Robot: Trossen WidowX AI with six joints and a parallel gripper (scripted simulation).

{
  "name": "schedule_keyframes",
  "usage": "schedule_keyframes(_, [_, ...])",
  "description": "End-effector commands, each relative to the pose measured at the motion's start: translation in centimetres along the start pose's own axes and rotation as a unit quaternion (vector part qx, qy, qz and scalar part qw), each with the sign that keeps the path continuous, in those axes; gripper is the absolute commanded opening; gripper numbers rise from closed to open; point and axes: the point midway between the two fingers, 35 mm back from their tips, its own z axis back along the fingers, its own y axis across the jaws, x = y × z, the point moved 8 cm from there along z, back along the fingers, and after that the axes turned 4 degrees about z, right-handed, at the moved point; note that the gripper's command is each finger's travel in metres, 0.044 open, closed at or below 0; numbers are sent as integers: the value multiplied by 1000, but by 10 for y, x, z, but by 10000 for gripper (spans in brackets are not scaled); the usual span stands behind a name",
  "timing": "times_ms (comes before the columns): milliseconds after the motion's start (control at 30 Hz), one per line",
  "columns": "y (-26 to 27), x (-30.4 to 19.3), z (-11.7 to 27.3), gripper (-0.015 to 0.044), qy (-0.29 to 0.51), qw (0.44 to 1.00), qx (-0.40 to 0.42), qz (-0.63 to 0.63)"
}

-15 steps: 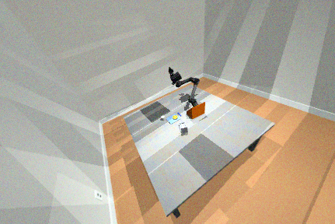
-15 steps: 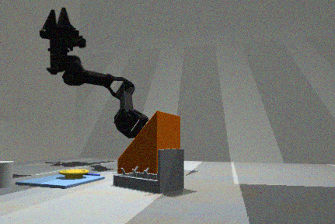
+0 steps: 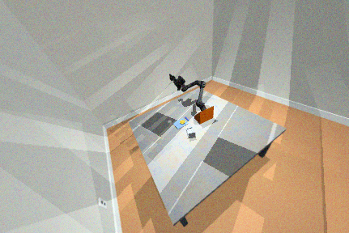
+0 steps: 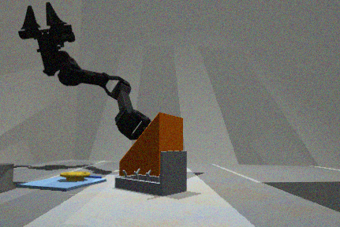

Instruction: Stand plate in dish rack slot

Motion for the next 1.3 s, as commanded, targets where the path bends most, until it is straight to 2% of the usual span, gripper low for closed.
schedule_keyframes(0, [3,-15,-4,400,32,998,-9,-45])
schedule_keyframes(300, [20,-58,-9,400,131,978,-24,-160])
schedule_keyframes(600, [45,-99,-8,400,239,935,-35,-260])
schedule_keyframes(1267, [124,-170,16,400,497,768,-42,-401])
